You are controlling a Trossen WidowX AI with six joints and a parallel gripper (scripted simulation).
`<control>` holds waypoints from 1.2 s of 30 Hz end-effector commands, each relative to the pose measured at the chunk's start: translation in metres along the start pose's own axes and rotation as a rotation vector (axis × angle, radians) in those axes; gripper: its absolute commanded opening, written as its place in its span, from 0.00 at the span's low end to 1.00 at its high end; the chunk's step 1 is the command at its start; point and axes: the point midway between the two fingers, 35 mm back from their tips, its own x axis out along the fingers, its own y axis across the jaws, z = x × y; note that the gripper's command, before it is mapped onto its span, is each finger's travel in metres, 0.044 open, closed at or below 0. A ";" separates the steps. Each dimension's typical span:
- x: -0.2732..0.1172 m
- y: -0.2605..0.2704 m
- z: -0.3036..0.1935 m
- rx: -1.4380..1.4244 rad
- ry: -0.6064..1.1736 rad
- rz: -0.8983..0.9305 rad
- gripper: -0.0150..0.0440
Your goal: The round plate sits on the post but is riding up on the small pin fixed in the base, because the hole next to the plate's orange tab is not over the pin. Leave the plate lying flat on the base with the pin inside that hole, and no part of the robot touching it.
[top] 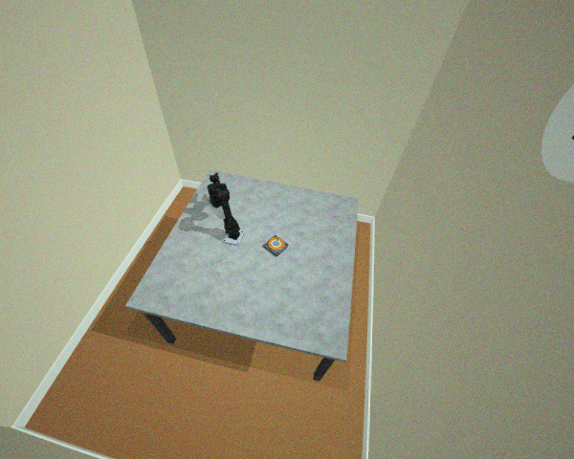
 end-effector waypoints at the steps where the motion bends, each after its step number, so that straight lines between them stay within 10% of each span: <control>1: 0.002 -0.001 0.002 -0.009 -0.006 -0.005 0.89; 15: 0.061 -0.058 0.199 -0.501 -0.331 -0.456 0.26; 36: -0.055 -0.079 0.445 -0.589 -0.571 -1.146 0.25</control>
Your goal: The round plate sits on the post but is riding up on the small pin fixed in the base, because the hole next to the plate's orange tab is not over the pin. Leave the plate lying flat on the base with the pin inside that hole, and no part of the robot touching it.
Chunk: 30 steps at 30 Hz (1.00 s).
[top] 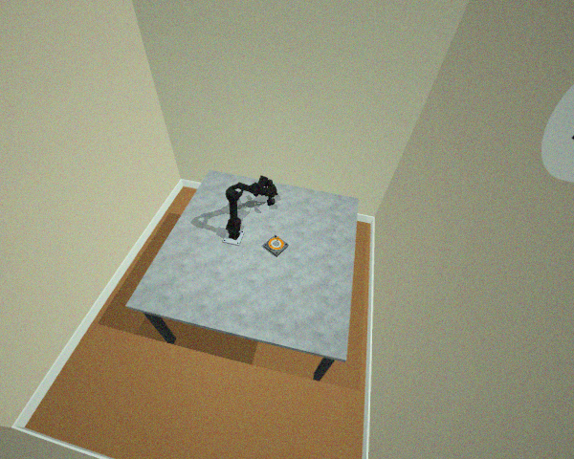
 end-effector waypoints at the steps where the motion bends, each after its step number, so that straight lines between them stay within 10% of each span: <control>1: 0.012 -0.040 0.027 -0.039 0.038 -0.129 0.25; 20: -0.067 -0.282 0.116 0.037 0.607 -0.627 0.25; 30: -0.108 -0.318 0.121 0.127 0.747 -0.634 0.25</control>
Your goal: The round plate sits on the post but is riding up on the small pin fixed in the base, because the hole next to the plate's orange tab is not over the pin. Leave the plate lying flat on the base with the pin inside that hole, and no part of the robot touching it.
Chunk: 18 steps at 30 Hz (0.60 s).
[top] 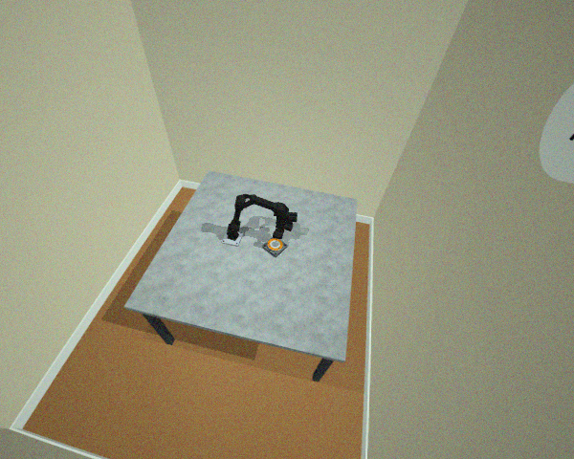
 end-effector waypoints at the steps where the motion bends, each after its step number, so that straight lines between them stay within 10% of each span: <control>1: 0.000 0.002 -0.002 -0.019 0.019 0.008 0.25; 18: 0.048 0.002 -0.004 -0.019 0.019 0.008 0.25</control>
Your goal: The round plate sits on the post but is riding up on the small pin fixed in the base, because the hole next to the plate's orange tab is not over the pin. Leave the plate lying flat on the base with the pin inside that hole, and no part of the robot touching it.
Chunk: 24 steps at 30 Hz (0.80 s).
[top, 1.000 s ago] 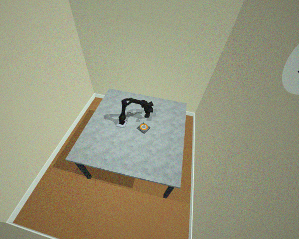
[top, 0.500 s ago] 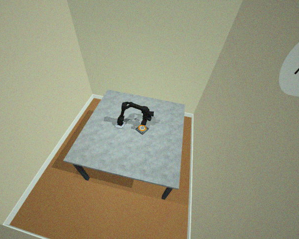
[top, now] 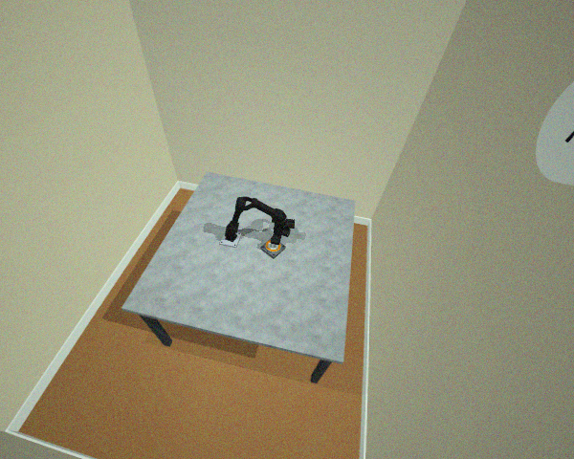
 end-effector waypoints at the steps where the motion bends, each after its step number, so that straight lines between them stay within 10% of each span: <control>1: 0.000 0.001 -0.001 -0.006 -0.005 0.004 0.25; 24: 0.001 0.004 -0.027 -0.006 -0.003 0.004 0.25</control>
